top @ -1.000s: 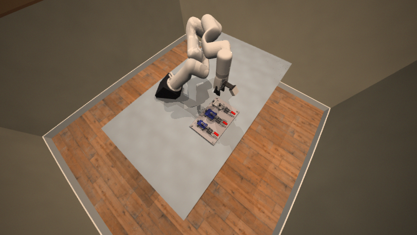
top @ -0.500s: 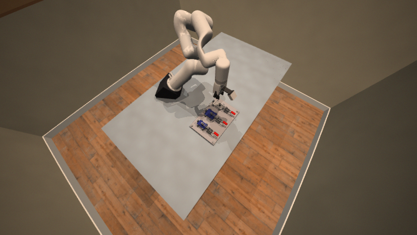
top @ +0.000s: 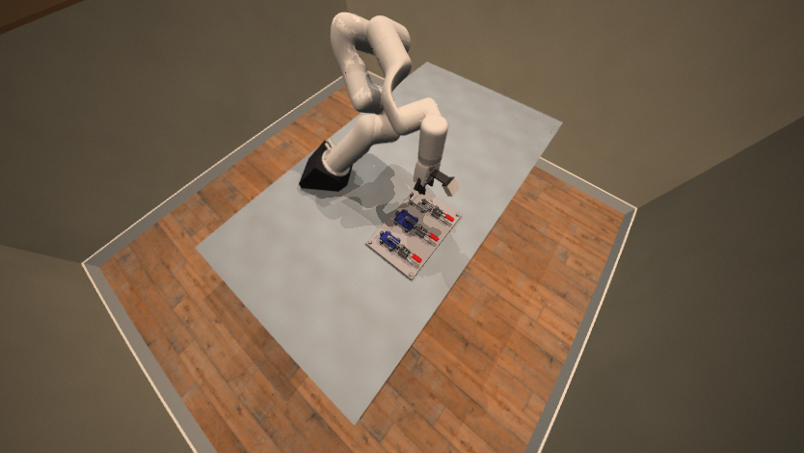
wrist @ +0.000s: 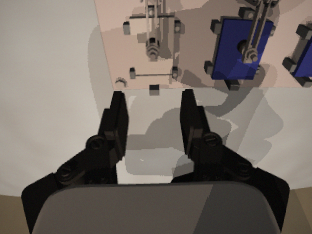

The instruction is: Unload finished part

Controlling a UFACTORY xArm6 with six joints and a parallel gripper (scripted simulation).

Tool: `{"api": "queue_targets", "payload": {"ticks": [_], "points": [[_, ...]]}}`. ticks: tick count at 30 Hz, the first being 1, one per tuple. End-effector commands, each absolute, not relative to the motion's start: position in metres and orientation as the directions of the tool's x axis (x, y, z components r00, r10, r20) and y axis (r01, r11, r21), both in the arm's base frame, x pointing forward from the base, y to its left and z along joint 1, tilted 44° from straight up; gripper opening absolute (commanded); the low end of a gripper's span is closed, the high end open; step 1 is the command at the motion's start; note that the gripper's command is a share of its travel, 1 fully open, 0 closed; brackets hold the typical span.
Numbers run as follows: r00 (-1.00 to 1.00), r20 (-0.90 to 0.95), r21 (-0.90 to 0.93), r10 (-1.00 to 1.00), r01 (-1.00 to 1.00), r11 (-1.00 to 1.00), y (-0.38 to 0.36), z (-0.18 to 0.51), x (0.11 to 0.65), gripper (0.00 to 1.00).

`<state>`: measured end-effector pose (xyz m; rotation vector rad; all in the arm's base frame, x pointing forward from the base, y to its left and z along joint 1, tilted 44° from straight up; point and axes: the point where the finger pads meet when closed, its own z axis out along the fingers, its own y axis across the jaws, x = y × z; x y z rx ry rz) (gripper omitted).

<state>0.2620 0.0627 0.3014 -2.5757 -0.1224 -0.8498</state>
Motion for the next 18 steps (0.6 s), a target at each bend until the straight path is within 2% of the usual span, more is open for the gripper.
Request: {"api": "queue_targets", "payload": {"ticks": [1,18], "points": [[0.808,0.587,-0.364,-0.047,0.212,-0.907,0.062,0.313,0.277,0.47],[0.808,0.587,-0.364,-0.047,0.212,-0.907,0.058,0.37,0.355,0.47]]}}
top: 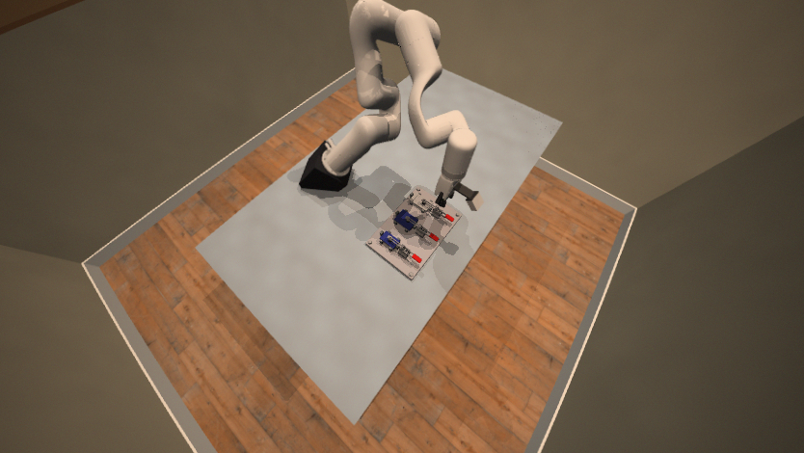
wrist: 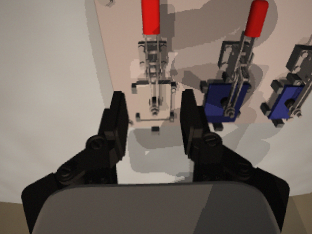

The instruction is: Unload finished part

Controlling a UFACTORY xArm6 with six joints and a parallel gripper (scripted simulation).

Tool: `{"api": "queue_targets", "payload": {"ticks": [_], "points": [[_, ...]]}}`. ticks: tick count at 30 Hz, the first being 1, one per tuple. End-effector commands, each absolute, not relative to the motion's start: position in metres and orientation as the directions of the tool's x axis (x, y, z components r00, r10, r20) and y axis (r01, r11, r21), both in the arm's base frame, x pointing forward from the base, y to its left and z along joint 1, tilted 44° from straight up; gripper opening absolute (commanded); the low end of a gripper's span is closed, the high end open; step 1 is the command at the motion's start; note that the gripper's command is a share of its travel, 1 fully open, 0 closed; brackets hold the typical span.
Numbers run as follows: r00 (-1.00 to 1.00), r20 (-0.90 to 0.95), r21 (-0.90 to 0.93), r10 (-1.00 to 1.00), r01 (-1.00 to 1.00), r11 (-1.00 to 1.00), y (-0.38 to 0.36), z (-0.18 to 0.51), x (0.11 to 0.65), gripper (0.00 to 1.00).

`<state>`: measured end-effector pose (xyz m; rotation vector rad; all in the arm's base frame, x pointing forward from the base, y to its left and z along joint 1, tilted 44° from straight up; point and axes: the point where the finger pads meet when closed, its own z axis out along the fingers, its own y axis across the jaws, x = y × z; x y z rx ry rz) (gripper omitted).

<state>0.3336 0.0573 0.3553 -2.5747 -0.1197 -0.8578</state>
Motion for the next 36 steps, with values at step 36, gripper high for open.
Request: {"api": "queue_targets", "payload": {"ticks": [36], "points": [[0.808,0.587,-0.364,-0.047,0.212,-0.907,0.082,0.333,0.399,0.47]]}}
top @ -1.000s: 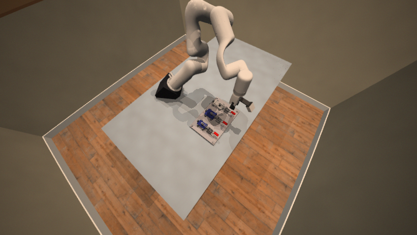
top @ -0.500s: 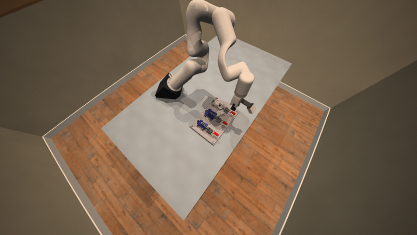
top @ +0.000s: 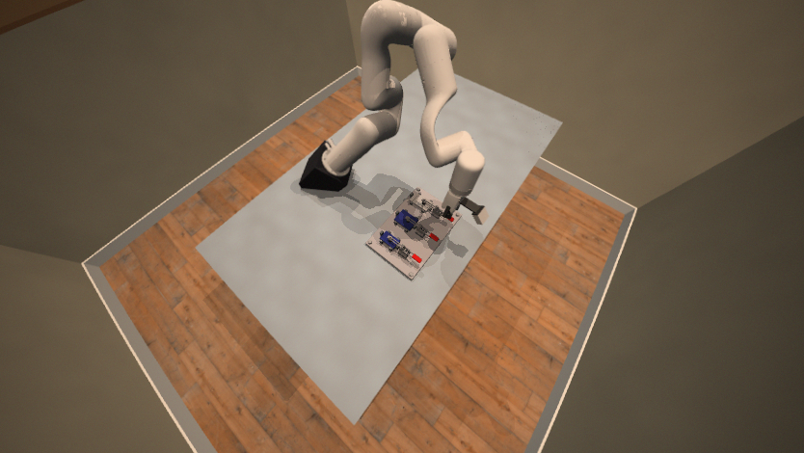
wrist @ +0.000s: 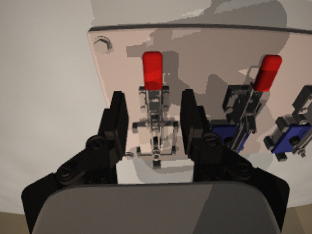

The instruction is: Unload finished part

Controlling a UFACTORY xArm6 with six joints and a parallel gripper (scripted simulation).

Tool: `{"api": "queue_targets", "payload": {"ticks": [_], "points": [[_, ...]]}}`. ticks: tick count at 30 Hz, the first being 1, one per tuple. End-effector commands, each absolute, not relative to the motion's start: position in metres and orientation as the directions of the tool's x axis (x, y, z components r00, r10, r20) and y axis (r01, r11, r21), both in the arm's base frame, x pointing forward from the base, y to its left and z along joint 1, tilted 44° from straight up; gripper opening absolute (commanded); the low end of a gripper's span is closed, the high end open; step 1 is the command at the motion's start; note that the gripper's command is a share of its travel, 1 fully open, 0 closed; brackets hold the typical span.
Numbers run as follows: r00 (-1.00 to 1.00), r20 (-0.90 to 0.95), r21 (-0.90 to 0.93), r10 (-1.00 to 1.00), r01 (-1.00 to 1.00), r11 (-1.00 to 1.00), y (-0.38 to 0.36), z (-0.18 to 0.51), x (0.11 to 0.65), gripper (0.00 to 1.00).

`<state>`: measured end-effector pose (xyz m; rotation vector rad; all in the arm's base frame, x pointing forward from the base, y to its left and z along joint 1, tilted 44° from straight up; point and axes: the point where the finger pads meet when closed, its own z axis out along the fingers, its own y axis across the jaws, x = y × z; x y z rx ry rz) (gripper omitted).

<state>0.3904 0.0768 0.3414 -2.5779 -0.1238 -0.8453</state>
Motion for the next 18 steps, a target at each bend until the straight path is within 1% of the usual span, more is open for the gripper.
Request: {"api": "queue_targets", "payload": {"ticks": [1,18], "points": [[0.808,0.587,-0.364,-0.047,0.212,-0.907,0.084,0.331,0.401,0.47],[0.808,0.587,-0.364,-0.047,0.212,-0.907,0.09,0.321,0.409,0.47]]}}
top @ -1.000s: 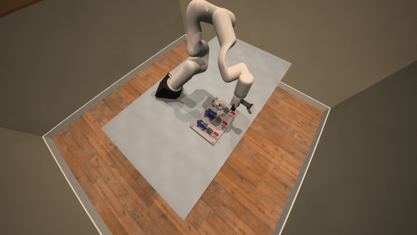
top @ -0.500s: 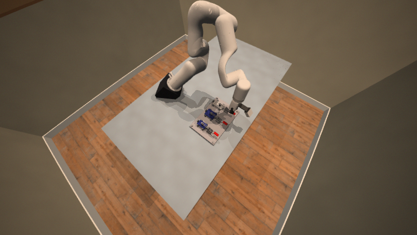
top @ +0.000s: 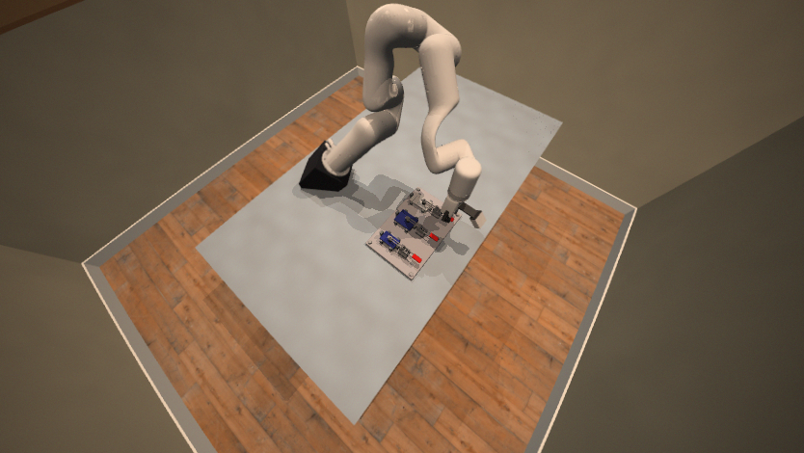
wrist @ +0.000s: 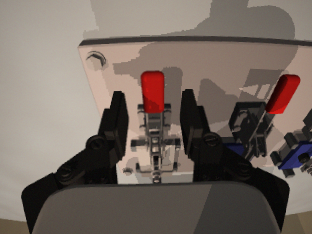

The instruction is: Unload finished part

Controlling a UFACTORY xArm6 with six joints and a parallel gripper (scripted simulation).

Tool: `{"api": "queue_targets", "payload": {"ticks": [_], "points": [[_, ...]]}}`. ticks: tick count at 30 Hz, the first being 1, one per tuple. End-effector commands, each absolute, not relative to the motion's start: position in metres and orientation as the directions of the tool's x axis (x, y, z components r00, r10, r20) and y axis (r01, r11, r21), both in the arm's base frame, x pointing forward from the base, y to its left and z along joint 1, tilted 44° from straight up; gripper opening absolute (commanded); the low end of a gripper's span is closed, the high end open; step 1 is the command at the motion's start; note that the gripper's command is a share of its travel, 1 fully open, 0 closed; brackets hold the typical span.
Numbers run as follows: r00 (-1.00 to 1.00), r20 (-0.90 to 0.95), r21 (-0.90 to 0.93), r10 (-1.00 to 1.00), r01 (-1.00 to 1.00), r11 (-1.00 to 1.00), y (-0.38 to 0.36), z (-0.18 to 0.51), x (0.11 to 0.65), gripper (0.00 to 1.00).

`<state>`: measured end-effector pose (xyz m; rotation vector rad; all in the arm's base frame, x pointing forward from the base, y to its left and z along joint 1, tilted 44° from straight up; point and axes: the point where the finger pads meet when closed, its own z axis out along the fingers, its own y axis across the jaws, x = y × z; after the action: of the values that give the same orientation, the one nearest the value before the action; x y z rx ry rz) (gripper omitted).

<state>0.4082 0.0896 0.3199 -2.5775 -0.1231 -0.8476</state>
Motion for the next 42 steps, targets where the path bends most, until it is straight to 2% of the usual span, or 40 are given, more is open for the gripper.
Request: {"api": "queue_targets", "payload": {"ticks": [1,42], "points": [[0.808,0.587,-0.364,-0.047,0.212,-0.907,0.09,0.321,0.409,0.47],[0.808,0.587,-0.364,-0.047,0.212,-0.907,0.101,0.302,0.425,0.47]]}}
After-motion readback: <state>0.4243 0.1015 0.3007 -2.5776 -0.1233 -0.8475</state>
